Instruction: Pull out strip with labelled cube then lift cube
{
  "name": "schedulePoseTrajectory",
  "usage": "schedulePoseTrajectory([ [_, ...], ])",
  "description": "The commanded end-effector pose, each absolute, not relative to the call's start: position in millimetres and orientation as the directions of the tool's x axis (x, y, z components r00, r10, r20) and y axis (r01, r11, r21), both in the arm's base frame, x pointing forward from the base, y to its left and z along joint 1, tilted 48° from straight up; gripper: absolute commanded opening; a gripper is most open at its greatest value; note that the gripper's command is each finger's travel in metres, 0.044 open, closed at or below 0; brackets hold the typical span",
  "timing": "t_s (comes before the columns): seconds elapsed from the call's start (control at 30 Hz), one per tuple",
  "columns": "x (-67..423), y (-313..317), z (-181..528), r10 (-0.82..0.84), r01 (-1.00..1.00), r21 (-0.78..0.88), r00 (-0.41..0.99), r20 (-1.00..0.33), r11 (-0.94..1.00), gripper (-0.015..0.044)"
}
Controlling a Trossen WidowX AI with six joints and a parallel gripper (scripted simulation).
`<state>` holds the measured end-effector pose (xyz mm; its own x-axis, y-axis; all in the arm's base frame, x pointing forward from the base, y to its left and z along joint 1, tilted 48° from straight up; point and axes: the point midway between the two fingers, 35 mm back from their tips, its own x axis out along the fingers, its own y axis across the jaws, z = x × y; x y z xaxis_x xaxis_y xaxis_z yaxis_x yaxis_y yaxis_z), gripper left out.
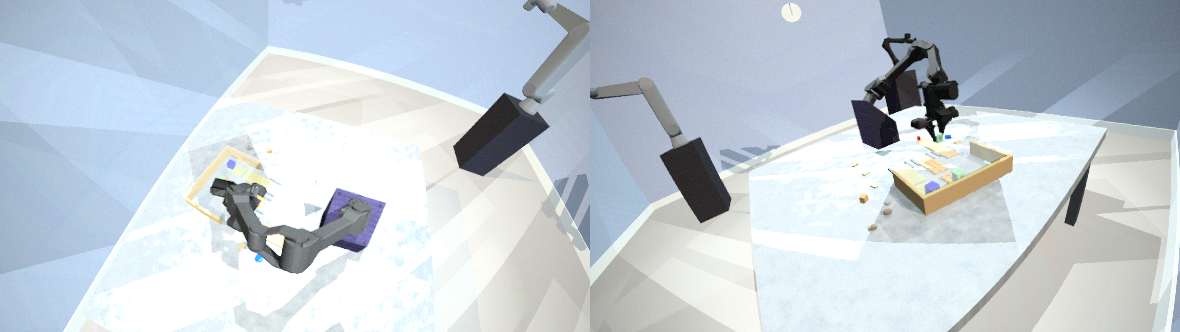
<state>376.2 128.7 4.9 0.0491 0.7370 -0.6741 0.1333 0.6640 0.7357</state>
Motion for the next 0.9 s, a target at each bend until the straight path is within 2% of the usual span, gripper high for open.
schedulePoseTrajectory([
  [0.0, 365.6, 127.6, 3.1, 0.739, 0.129, 0.738, 0.044, -0.672, 0.663, 0.0000],
  [0.6, 301.3, 119.1, -11.6, 0.739, 0.132, 0.737, 0.041, -0.672, 0.663, 0.0000],
  [0.87, 298.3, 98.5, 5.7, 0.737, 0.132, 0.735, 0.042, -0.674, 0.665, 0.0000],
])
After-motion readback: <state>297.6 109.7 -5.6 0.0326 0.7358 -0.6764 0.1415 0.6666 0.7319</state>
